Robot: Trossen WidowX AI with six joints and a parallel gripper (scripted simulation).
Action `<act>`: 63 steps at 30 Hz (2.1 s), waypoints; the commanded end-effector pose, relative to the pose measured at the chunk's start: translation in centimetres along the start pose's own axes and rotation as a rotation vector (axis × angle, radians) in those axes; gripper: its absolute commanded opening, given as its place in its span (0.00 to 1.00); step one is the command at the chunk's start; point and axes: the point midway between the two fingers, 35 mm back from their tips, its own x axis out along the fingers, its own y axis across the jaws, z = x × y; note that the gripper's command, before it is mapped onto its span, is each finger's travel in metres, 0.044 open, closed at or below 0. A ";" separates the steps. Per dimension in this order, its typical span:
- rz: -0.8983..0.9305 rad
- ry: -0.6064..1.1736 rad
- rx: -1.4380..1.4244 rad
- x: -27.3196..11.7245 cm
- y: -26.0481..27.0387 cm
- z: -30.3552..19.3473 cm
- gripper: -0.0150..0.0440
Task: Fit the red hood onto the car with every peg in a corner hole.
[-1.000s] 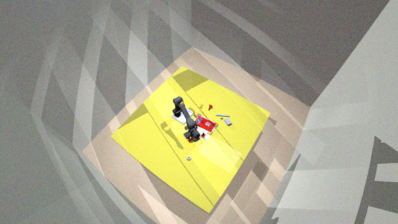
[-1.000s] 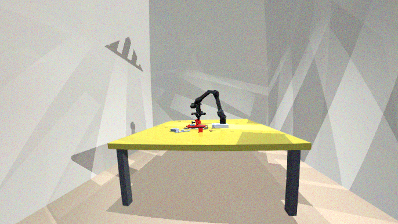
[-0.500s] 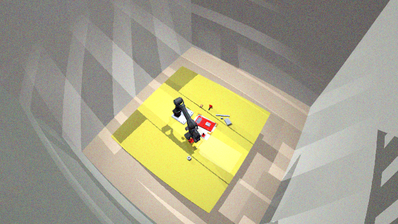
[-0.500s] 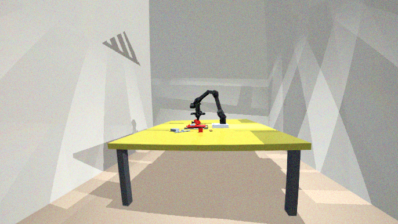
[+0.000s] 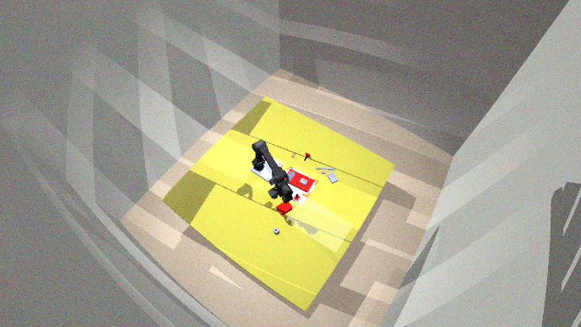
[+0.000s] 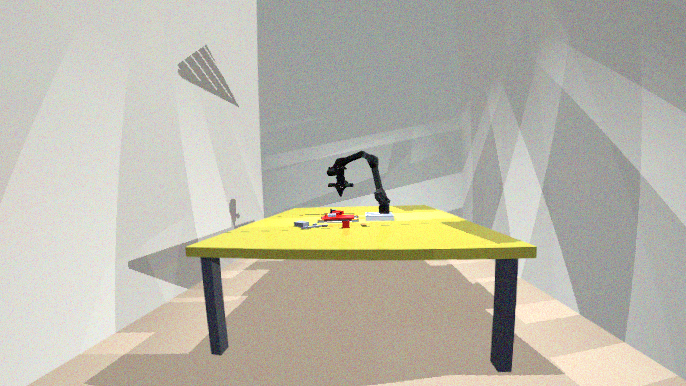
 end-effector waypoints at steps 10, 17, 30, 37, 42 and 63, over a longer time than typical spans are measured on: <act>-0.005 0.000 0.000 0.3 0.0 0.0 0.25; -0.005 0.000 0.000 0.3 0.0 0.0 0.25; -0.007 0.003 -0.584 1.2 0.7 0.0 0.74; -0.007 0.006 -1.015 1.8 1.2 0.0 1.00; -0.007 0.008 -1.317 2.3 1.6 0.1 1.00; 0.000 0.020 -2.571 4.4 3.0 0.2 1.00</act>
